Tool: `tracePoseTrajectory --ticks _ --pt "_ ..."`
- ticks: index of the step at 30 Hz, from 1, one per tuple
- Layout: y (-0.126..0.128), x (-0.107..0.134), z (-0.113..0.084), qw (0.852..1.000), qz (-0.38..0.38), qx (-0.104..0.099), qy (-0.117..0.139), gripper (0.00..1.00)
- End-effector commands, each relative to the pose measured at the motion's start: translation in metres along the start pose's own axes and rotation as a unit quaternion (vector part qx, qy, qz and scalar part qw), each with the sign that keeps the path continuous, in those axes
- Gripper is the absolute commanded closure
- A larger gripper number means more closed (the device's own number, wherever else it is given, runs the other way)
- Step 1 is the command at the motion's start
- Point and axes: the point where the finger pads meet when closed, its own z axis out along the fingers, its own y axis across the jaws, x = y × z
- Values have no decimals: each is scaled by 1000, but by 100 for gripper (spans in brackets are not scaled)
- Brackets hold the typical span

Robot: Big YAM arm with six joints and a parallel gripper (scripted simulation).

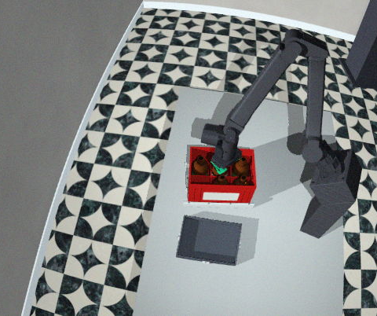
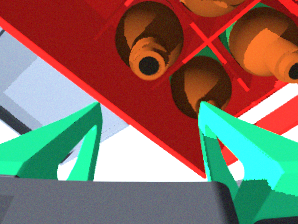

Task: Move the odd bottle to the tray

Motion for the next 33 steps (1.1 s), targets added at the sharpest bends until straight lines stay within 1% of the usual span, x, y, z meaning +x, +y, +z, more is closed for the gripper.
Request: tracePoseTrajectory --ticks 1,17,28,33 --pt "3 -3 2 1000 5 -3 -6 39" --pt "2 -5 7 1000 7 0 -5 39" --pt "3 -11 17 1000 2 -2 -9 39" --pt "4 -10 21 1000 0 -3 -8 39"
